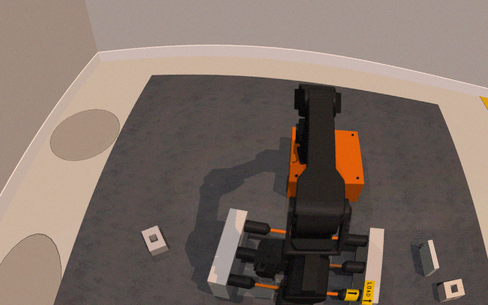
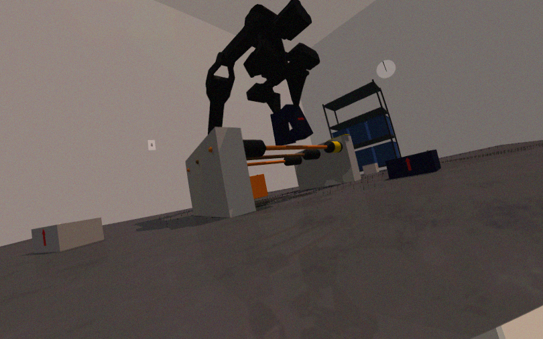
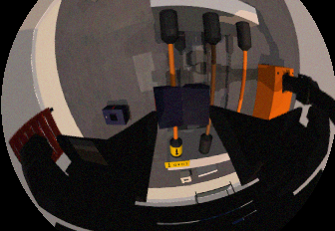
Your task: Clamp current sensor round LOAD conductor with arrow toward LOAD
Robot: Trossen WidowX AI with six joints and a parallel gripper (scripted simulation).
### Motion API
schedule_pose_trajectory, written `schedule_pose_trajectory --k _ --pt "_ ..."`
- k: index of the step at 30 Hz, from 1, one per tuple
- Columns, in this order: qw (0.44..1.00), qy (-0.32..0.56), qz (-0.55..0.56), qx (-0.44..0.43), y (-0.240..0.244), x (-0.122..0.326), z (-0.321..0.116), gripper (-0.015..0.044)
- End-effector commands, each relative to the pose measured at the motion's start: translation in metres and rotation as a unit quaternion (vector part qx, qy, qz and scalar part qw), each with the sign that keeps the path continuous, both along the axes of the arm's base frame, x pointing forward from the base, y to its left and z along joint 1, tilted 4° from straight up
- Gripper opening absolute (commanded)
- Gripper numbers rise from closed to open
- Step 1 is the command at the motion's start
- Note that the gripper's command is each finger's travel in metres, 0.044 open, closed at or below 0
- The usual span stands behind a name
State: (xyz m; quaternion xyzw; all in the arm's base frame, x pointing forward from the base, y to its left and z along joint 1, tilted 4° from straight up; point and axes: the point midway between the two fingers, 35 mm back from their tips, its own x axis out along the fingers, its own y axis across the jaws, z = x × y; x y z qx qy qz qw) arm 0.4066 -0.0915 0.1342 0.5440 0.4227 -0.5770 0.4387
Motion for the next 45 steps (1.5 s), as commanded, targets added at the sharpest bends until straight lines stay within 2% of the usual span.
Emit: schedule_pose_trajectory --k 1,35,45 --pt "1.000 -0.003 -0.014 -0.003 -0.002 0.003 0.000 0.0000" --pt "1.000 -0.003 -0.014 -0.003 -0.005 0.003 -0.054 0.0000" --pt "1.000 -0.001 -0.014 0.000 -0.004 0.003 -0.051 0.0000"
